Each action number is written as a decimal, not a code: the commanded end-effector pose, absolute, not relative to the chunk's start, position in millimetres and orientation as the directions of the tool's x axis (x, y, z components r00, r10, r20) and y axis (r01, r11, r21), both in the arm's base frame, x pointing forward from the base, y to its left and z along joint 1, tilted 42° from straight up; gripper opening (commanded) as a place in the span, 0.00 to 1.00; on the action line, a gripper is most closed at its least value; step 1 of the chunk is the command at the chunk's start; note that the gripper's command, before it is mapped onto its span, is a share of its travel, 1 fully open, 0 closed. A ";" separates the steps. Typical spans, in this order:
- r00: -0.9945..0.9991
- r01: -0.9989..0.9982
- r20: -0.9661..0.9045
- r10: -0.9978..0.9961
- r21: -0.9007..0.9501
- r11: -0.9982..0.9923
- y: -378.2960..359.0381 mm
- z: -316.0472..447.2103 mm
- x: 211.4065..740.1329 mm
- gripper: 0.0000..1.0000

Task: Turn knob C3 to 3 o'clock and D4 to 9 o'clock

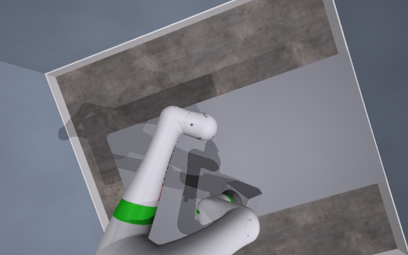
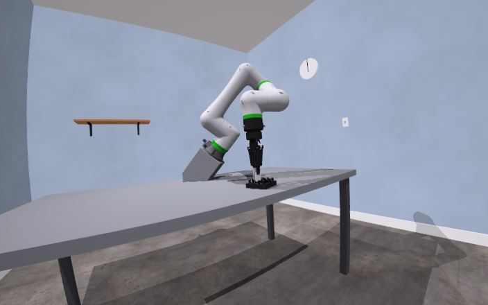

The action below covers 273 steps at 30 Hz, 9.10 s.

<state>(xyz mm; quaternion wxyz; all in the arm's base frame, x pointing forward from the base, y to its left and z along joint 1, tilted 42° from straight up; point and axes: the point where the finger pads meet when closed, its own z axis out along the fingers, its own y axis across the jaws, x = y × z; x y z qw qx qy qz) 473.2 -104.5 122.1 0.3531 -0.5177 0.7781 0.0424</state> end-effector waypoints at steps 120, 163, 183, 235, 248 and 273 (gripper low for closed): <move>-0.628 -0.592 -0.660 -0.412 0.062 0.803 -124.9 149.5 451.1 0.12; 0.195 -0.841 -0.386 -0.902 -0.539 0.049 -153.1 141.4 428.0 0.12; 0.195 -0.841 -0.386 -0.902 -0.539 0.049 -153.1 141.4 428.0 0.12; 0.195 -0.841 -0.386 -0.902 -0.539 0.049 -138.7 115.6 445.0 0.12; 0.195 -0.841 -0.386 -0.902 -0.539 0.049 -135.2 109.2 449.3 0.12; 0.195 -0.841 -0.386 -0.902 -0.539 0.049 -134.6 108.1 450.0 0.12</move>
